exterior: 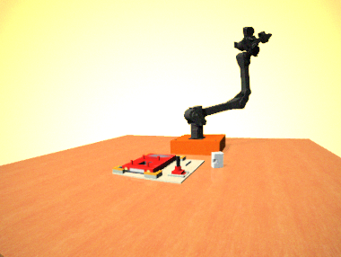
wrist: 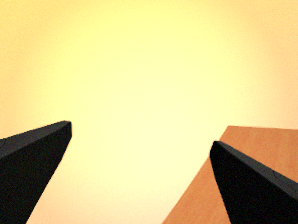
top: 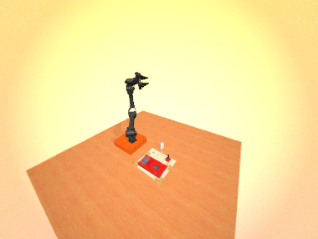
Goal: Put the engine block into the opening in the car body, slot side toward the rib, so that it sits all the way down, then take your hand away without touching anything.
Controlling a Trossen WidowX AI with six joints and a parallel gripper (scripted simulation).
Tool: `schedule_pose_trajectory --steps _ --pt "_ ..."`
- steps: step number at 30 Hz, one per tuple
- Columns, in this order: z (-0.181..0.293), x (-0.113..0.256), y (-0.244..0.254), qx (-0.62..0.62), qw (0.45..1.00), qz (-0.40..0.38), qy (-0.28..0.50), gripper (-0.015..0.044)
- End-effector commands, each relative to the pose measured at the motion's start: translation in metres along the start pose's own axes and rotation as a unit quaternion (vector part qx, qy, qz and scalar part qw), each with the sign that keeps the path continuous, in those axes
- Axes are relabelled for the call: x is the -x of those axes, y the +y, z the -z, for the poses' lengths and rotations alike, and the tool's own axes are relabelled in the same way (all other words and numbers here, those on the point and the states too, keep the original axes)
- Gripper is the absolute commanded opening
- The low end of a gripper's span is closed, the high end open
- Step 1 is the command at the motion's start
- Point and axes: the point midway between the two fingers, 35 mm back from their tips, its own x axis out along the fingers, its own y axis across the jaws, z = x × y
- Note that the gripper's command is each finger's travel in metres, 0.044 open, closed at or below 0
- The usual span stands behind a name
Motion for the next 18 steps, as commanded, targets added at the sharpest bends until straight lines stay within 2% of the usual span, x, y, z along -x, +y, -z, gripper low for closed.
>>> schedule_pose_trajectory --steps 1,2,18 --pt "0.0 0.0 0.0 0.0 1.0 0.0 0.0 0.0426" --pt "-0.001 0.0 0.0 0.0 1.0 -0.001 -0.001 0.044" --pt "-0.088 0.018 -0.03 -0.045 0.992 -0.061 -0.099 0.044"
